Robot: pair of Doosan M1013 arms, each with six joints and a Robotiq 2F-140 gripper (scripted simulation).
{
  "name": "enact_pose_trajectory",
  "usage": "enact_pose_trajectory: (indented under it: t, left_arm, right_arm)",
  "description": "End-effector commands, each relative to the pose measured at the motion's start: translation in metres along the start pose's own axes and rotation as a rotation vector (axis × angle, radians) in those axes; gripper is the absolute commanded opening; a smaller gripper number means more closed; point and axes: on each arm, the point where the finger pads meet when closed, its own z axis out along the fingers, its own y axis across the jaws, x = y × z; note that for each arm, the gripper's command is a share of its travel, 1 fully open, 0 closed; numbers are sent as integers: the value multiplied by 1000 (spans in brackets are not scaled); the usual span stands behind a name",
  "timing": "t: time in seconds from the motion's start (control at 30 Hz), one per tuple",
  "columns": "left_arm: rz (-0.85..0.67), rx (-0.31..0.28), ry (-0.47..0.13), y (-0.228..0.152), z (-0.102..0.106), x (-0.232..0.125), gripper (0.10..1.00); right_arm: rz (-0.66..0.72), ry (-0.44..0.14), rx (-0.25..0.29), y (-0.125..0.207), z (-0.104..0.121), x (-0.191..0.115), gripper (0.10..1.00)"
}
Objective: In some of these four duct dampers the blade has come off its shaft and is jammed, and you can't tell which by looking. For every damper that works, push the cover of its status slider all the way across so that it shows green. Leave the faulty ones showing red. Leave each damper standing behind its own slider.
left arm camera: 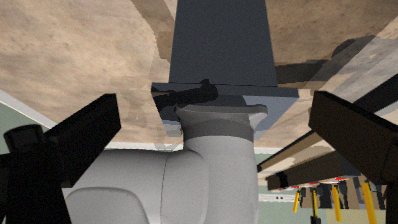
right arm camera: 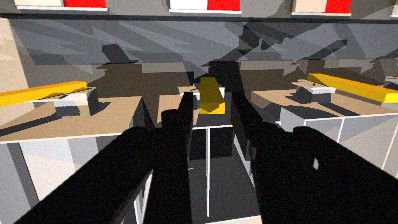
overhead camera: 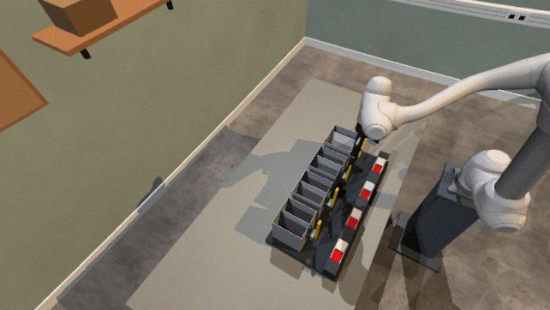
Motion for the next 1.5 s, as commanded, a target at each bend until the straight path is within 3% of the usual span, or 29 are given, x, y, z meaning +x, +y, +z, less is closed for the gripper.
enact_pose_trajectory:
  t: [0.0,0.73,1.47]
  left_arm:
    - [0,0,1,0,0,0,1000]
    - [0,0,1,0,0,0,1000]
    - [0,0,1,0,0,0,1000]
  right_arm:
    - [0,-2,-1,0,3,0,303]
    - [0,-2,-1,0,46,0,303]
    - [0,-2,-1,0,51,0,303]
